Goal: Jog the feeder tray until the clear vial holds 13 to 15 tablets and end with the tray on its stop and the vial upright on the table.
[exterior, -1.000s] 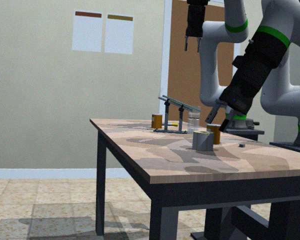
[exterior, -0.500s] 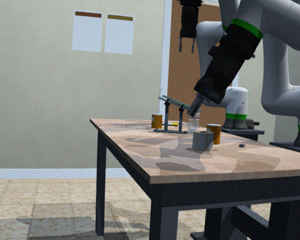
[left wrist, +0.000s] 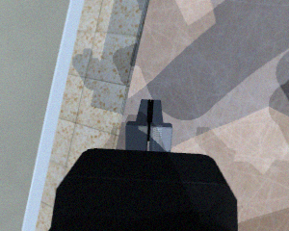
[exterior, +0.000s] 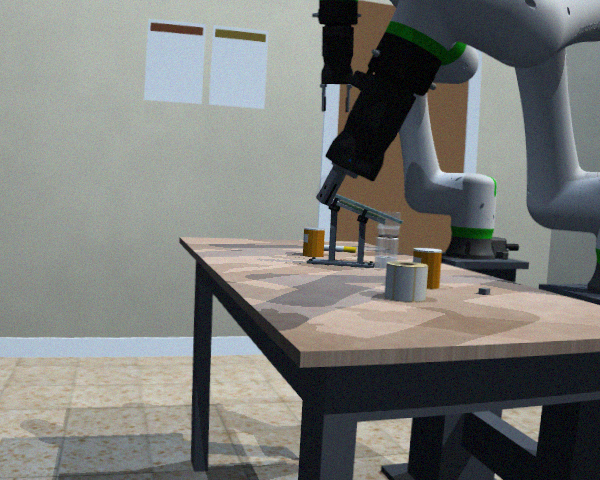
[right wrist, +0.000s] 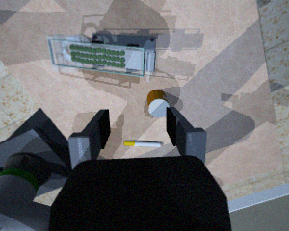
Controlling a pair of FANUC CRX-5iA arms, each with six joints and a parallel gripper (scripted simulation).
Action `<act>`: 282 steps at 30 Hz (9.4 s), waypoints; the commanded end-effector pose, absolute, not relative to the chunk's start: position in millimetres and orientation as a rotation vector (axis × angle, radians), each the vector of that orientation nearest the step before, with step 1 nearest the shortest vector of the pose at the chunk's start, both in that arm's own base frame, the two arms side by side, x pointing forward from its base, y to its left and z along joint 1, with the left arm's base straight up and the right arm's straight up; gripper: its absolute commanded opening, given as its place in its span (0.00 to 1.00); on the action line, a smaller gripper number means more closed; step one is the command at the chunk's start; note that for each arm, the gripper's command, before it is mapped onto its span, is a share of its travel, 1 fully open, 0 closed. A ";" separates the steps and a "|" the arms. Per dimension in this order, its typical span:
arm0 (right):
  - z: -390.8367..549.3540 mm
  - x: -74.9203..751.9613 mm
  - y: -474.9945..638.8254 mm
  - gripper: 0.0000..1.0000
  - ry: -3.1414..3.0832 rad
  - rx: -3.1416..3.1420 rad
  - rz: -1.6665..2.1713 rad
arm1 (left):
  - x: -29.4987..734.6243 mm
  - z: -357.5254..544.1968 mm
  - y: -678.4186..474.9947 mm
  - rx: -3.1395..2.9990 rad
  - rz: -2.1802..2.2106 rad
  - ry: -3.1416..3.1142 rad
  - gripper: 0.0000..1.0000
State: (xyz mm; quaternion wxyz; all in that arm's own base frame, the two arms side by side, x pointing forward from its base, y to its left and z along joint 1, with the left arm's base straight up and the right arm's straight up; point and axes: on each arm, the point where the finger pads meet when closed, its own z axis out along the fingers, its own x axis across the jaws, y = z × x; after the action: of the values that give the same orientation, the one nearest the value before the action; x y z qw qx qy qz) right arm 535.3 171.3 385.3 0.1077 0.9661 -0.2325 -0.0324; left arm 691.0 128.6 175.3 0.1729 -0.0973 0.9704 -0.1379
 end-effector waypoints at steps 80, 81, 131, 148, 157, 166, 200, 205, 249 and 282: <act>302.7 80.2 -477.0 1.00 -0.137 3.151 -0.032 | 584.5 313.1 -434.3 -1.687 -0.008 2.651 0.00; 301.4 69.7 -477.7 1.00 -0.131 3.151 -0.028 | 583.3 313.4 -435.4 -1.691 -0.006 2.647 0.00; 289.7 -22.2 -474.5 1.00 -0.073 3.141 0.000 | 583.1 202.7 -437.3 -1.696 -0.005 2.644 0.00; 289.7 -22.2 -474.5 1.00 -0.073 3.141 0.000 | 576.7 200.3 -434.4 -1.696 -0.004 2.644 0.00; 289.7 -22.2 -474.5 1.00 -0.073 3.141 0.000 | 573.4 199.0 -432.8 -1.696 -0.004 2.644 0.00; 289.7 -22.2 -474.5 1.00 -0.073 3.141 0.000 | 569.5 197.5 -431.1 -1.696 -0.004 2.644 0.00; 289.7 -22.2 -474.5 1.00 -0.073 3.141 0.000 | 587.7 204.4 -439.4 -1.696 -0.005 2.644 0.00; 289.7 -22.2 -474.5 1.00 -0.073 3.141 0.000 | 587.6 204.4 -439.3 -1.696 -0.005 2.644 0.00; 289.7 -22.2 -474.5 1.00 -0.073 3.141 0.000 | 587.7 204.4 -439.4 -1.696 -0.005 2.644 0.00; 289.7 -22.2 -474.5 1.00 -0.073 3.141 0.000 | 587.7 204.4 -439.4 -1.696 -0.005 2.644 0.00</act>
State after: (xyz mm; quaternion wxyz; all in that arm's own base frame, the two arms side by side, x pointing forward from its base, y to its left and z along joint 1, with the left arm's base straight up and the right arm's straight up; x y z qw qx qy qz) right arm -22.0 -474.2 288.7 -0.0011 0.9997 -0.0233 0.0001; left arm 587.6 -439.0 202.2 0.0000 -0.5400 0.8417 0.0002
